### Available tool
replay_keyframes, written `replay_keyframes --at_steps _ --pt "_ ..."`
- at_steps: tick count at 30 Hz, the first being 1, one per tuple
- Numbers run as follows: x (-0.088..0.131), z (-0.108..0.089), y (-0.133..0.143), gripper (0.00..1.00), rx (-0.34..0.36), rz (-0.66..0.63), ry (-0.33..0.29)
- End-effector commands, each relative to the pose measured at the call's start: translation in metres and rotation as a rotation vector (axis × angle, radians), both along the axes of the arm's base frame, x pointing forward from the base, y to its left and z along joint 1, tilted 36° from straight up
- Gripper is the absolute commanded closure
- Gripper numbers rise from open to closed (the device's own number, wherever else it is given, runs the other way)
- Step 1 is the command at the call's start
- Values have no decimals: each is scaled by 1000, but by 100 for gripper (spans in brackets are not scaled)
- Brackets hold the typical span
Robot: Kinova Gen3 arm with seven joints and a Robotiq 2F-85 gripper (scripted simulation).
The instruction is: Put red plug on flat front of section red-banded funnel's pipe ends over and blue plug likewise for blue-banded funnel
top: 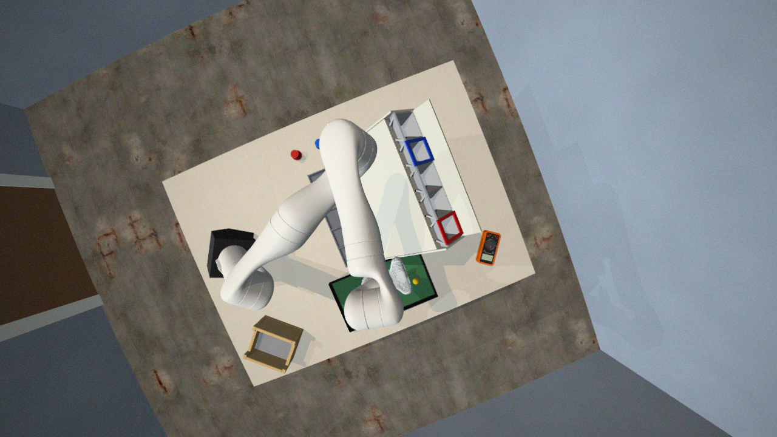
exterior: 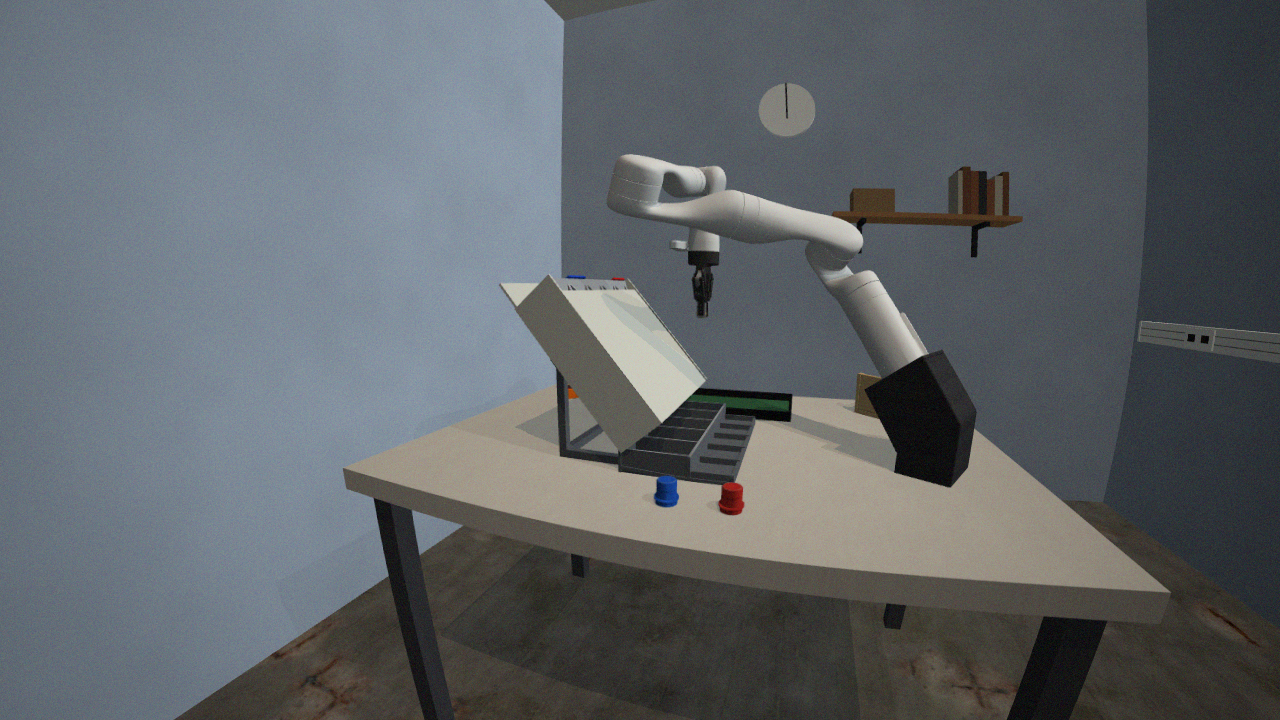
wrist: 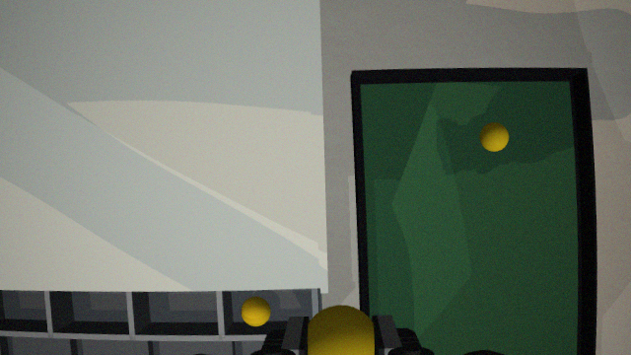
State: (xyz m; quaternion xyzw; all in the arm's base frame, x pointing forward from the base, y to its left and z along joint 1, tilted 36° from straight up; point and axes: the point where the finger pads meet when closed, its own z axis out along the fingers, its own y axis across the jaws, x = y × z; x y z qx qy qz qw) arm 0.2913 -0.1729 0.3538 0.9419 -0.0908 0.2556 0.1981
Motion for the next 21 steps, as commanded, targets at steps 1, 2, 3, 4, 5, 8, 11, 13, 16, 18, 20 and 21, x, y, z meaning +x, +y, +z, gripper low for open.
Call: replay_keyframes --at_steps 1,2,3,4,5,8,11,13,16,18,20,21 --pt "5 -3 10 100 -1 12 24" --pt "16 18 68 100 1 -5 -6" --pt "17 18 70 100 1 -5 -6" --pt "18 20 75 100 1 -5 -6" --pt "20 22 82 100 1 -5 -6" --pt "27 32 117 100 1 -5 -6" --pt "32 37 138 100 1 -5 -6" --pt "32 37 138 100 1 -5 -6" --pt "32 37 138 100 1 -5 -6" --pt "32 37 138 100 1 -5 -6" --pt "48 54 202 100 4 -5 -21" --pt "49 55 205 100 4 -5 -21"
